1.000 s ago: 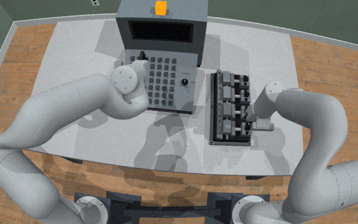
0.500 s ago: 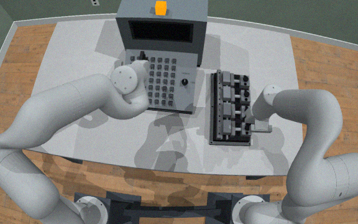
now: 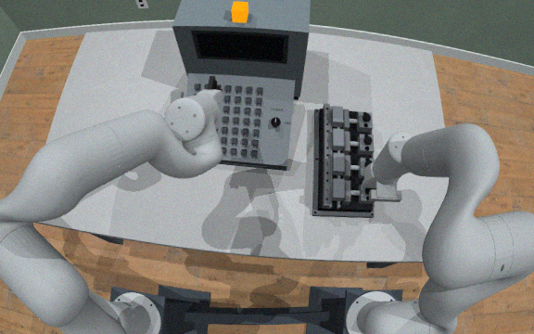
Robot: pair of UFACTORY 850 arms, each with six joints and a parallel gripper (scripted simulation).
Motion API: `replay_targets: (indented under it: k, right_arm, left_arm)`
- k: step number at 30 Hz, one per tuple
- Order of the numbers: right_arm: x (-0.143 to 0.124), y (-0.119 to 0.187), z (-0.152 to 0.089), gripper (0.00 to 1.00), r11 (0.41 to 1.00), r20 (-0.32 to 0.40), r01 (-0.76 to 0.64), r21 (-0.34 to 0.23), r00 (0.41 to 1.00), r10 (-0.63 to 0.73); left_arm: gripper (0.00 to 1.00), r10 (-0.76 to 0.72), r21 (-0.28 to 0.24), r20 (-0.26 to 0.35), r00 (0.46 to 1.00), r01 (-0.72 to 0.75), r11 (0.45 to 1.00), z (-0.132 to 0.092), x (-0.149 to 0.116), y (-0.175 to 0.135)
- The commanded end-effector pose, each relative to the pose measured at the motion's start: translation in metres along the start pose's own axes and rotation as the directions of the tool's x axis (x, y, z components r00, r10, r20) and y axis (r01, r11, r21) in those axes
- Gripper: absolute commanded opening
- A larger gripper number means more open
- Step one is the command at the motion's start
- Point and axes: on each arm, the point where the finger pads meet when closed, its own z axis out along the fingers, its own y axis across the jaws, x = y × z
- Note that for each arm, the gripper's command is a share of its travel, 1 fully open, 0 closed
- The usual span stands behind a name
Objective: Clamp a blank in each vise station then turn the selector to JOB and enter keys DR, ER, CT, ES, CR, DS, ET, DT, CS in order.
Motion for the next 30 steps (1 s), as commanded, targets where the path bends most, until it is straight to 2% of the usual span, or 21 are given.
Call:
replay_targets:
  k: [1,20,30]
  right_arm:
    - [-0.001,0.0,0.003,0.0,1.0,0.003,0.0,0.0,1.0,0.0]
    - [-0.001,0.0,0.016,0.0,1.0,0.003,0.0,0.0,1.0,0.0]
    - [-0.001,0.0,0.011,0.0,1.0,0.003,0.0,0.0,1.0,0.0]
  left_arm:
    - [1.0,-0.001,-0.002,0.001,1.0,0.001,1.0,-0.001,0.0,0.001]
    - [1.0,-0.001,-0.002,0.001,1.0,0.001,1.0,-0.001,0.0,0.001]
    - [1.0,-0.001,-0.002,0.001,1.0,0.001,1.0,-0.001,0.0,0.001]
